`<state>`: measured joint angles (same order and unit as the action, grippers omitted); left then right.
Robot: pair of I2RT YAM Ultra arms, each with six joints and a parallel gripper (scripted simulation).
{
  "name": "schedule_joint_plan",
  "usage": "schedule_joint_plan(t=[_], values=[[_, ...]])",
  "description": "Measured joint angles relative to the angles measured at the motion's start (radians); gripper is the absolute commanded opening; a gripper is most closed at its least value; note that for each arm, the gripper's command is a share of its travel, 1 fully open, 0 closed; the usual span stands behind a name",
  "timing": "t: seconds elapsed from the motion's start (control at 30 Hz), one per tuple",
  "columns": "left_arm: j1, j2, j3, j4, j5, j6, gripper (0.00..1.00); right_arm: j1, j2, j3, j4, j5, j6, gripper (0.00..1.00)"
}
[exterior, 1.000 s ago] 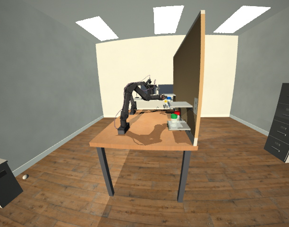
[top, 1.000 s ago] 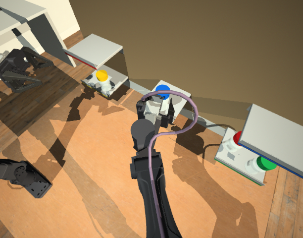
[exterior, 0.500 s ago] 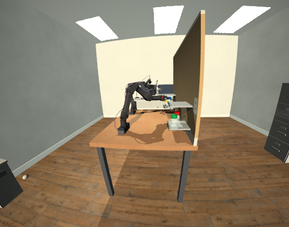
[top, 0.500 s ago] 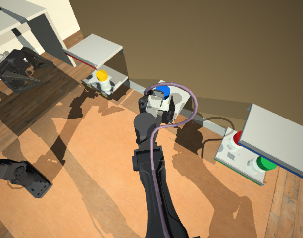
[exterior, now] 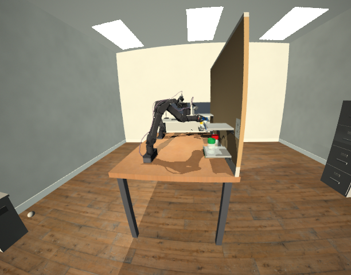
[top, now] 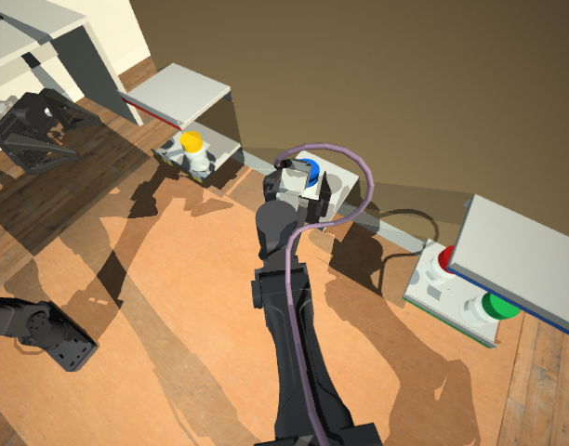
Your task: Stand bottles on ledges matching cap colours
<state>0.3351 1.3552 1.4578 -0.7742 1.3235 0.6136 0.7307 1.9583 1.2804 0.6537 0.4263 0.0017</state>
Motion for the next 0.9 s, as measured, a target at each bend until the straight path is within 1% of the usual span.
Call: schedule_joint_plan(t=[0.13, 0.17, 0.3, 0.33, 0.4, 0.43, 0.5, 0.53, 0.6, 0.73, 0.8, 0.87, 0.9], values=[[0.000, 0.000, 0.000, 0.000, 0.000, 0.000, 0.87, 0.000, 0.001, 0.001, -0.001, -0.001, 0.000, 0.81], [0.000, 0.000, 0.000, 0.000, 0.000, 0.000, 0.87, 0.000, 0.001, 0.001, 0.000, -0.001, 0.000, 0.72], [0.000, 0.000, 0.000, 0.000, 0.000, 0.000, 0.87, 0.000, 0.001, 0.000, -0.001, -0.001, 0.000, 0.72], [0.000, 0.000, 0.000, 0.000, 0.000, 0.000, 0.87, 0.000, 0.001, 0.001, -0.001, -0.001, 0.000, 0.68], [0.000, 0.000, 0.000, 0.000, 0.000, 0.000, 0.87, 0.000, 0.001, 0.000, -0.001, -0.001, 0.000, 0.68], [0.000, 0.000, 0.000, 0.000, 0.000, 0.000, 0.87, 0.000, 0.001, 0.000, -0.001, -0.001, 0.000, 0.64], [0.000, 0.000, 0.000, 0.000, 0.000, 0.000, 0.87, 0.000, 0.001, 0.000, -0.001, -0.001, 0.000, 0.64], [0.000, 0.000, 0.000, 0.000, 0.000, 0.000, 0.87, 0.000, 0.001, 0.000, -0.001, -0.001, 0.000, 0.60], [0.000, 0.000, 0.000, 0.000, 0.000, 0.001, 0.87, 0.000, 0.001, 0.000, -0.001, -0.001, 0.000, 0.60], [0.000, 0.000, 0.000, 0.000, 0.000, 0.001, 0.87, -0.001, 0.001, 0.001, 0.000, 0.000, 0.000, 0.54], [0.000, 0.000, 0.000, 0.000, 0.000, 0.001, 0.87, -0.001, 0.001, 0.001, 0.000, 0.000, 0.000, 0.54], [0.000, 0.000, 0.000, 0.000, 0.000, 0.001, 0.87, -0.001, 0.001, 0.001, 0.000, 0.000, 0.000, 0.51], [0.000, 0.000, 0.000, 0.000, 0.000, 0.001, 0.87, -0.001, 0.001, 0.000, 0.000, 0.001, 0.000, 0.40]])
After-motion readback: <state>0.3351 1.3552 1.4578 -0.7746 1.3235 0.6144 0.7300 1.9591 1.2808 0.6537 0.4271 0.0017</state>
